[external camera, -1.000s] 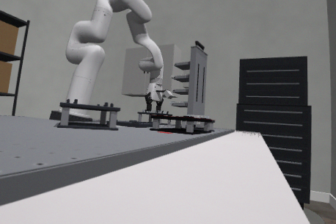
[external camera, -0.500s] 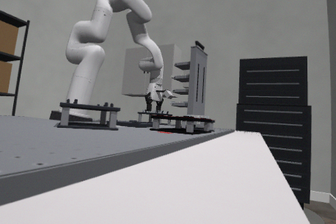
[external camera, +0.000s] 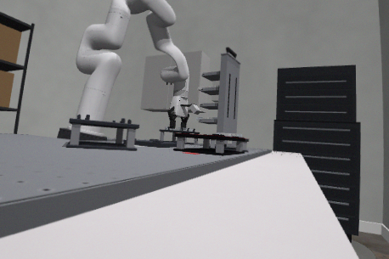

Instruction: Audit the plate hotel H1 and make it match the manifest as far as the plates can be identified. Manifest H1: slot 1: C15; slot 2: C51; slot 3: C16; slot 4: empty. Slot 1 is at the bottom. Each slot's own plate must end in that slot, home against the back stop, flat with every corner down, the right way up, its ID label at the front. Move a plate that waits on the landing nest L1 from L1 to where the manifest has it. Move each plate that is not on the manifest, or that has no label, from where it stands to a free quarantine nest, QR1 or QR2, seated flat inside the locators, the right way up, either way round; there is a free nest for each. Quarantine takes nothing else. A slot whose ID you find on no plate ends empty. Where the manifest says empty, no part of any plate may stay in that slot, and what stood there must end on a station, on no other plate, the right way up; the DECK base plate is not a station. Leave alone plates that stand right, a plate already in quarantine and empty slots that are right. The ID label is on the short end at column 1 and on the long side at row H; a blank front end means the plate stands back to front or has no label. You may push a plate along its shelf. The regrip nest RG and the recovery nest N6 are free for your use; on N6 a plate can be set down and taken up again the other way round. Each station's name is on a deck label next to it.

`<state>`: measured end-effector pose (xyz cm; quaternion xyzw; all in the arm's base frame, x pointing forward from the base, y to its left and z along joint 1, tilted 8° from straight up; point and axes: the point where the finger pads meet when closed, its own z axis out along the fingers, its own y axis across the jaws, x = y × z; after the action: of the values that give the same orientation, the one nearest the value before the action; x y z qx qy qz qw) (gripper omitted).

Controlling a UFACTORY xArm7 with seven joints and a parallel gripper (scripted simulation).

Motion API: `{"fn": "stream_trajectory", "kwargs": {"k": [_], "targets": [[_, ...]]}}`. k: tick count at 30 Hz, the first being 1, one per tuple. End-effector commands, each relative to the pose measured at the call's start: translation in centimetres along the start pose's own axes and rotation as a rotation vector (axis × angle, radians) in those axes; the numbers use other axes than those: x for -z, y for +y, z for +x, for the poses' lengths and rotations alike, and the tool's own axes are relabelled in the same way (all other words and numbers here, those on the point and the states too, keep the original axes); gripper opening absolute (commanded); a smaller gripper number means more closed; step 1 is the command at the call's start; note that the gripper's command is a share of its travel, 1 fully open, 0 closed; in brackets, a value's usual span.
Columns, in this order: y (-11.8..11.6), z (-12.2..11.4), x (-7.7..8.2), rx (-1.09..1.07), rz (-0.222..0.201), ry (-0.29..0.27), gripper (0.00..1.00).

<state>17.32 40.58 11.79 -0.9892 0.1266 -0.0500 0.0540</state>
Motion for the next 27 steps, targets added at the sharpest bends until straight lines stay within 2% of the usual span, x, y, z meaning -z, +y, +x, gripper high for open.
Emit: {"fn": "stream_trajectory", "kwargs": {"k": [1,11,27], "targets": [[-0.15,0.01,0.13,0.0,0.004,0.0,0.0],[-0.15,0.01,0.13,0.0,0.004,0.0,0.0],[-0.15,0.01,1.07,0.0,0.004,0.0,0.0]]}}
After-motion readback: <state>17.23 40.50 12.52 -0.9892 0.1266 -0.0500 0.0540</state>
